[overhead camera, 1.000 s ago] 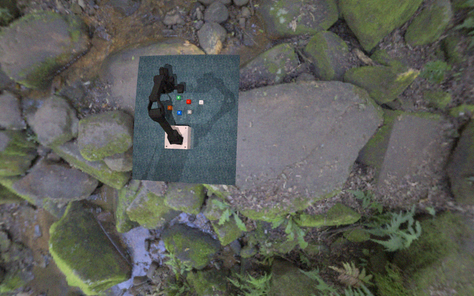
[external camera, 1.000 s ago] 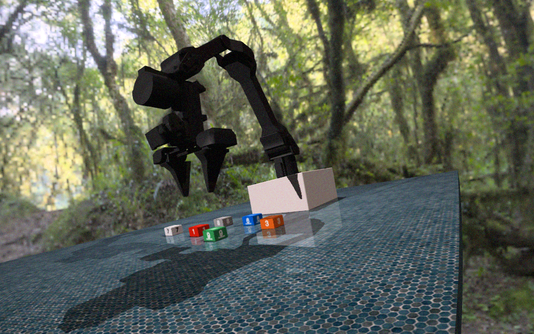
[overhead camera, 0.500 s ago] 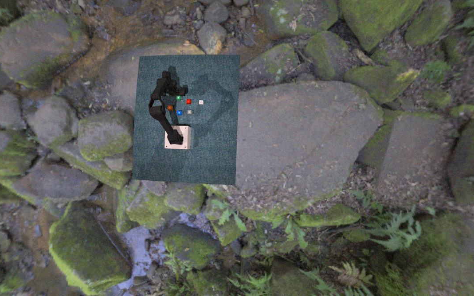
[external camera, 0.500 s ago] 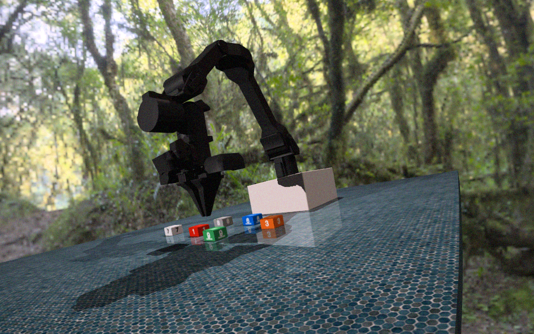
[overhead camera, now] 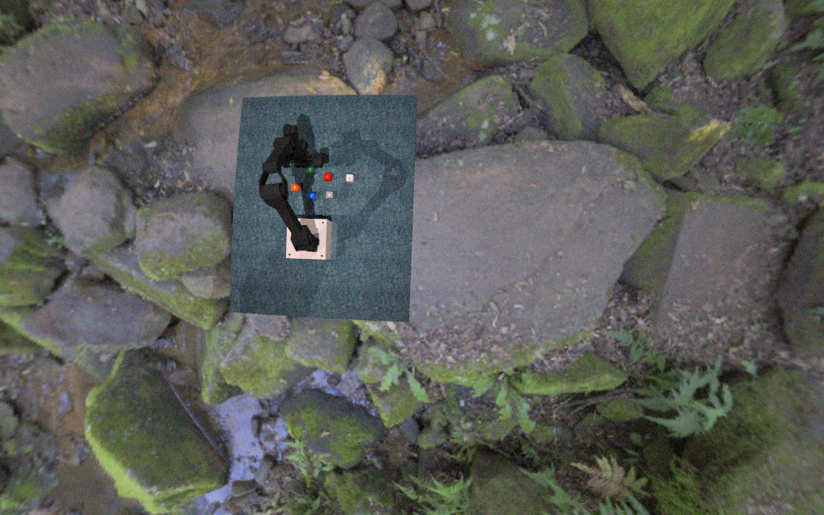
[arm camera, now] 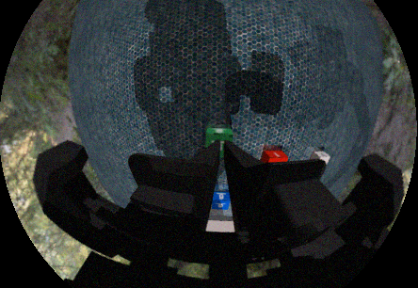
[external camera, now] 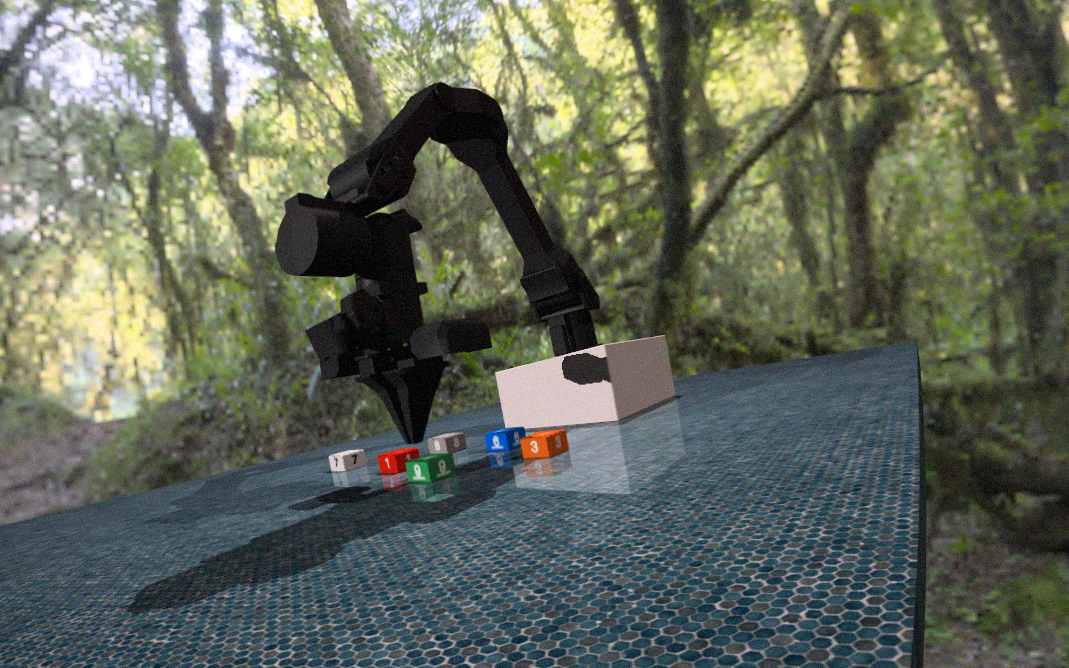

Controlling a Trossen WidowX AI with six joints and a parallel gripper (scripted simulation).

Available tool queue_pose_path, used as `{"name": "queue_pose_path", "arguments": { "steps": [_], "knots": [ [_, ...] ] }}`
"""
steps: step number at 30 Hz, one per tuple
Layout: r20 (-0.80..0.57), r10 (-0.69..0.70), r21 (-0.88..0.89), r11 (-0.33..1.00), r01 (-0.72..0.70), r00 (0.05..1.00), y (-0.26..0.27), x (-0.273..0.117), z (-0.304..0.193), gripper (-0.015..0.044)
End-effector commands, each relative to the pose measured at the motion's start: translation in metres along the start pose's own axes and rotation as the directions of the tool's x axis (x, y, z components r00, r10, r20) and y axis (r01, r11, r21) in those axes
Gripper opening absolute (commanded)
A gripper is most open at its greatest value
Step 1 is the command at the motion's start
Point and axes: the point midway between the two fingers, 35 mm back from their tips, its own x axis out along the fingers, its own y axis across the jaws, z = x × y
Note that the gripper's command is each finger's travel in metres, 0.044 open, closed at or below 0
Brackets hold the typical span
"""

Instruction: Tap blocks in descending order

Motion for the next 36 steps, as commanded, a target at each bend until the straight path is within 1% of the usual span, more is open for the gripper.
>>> {"name": "queue_pose_path", "arguments": {
  "steps": [1, 9, 15, 18, 24, 25, 28, 29, 36],
  "knots": [
    [-0.002, 0.000, 0.004, 1.000, 0.000, 1.000, 0.000, 0.008, -0.001, 0.0020],
    [-0.002, 0.000, 0.004, 1.000, 0.000, 1.000, 0.000, 0.020, -0.001, 0.0020],
    [-0.002, 0.000, 0.004, 1.000, 0.000, 1.000, 0.000, 0.021, -0.001, 0.0020],
    [-0.002, 0.000, 0.004, 1.000, 0.000, 1.000, 0.000, -0.006, -0.001, 0.0020],
    [-0.002, 0.000, 0.004, 1.000, 0.000, 1.000, 0.000, -0.012, 0.000, 0.0020],
    [-0.001, 0.000, 0.004, 1.000, 0.000, 1.000, 0.000, -0.022, 0.001, 0.0020],
    [-0.001, 0.001, 0.004, 1.000, -0.001, 1.000, 0.000, -0.077, 0.001, 0.0020],
    [-0.001, 0.001, 0.004, 1.000, -0.001, 1.000, 0.000, -0.087, 0.000, 0.0020],
    [-0.002, 0.000, 0.004, 1.000, 0.000, 1.000, -0.002, -0.090, -0.002, 0.0020]
  ]
}}
